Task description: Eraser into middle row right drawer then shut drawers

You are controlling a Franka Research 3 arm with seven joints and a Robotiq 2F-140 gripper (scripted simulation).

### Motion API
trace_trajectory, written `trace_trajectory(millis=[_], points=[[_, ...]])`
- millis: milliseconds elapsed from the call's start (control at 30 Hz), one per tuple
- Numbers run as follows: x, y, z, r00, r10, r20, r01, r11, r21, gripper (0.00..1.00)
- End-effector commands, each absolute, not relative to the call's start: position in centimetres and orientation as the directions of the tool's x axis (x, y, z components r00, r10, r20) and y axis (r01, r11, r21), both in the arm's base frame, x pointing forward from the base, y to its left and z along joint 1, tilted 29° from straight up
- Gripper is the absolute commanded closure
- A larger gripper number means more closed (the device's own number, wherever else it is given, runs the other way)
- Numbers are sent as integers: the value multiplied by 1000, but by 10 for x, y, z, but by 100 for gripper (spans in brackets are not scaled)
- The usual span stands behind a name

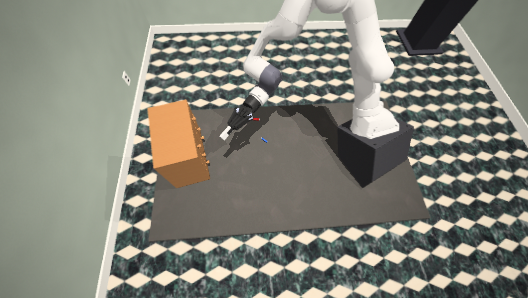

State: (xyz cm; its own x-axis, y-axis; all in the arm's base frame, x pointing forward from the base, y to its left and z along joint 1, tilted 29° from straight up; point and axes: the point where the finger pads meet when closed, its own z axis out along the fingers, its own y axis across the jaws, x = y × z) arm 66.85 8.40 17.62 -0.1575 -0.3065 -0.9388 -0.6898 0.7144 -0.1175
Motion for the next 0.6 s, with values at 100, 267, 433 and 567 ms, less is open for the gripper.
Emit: trace_trajectory(millis=[100, 267, 433, 567], points=[[659, 97, 175, -249, -257, -934, -719, 695, 1, 90], [654, 102, 174, -269, -258, -928, -732, 681, 23, 90], [646, 110, 173, -303, -264, -916, -752, 657, 59, 90], [640, 116, 171, -331, -270, -904, -764, 638, 89, 90]])
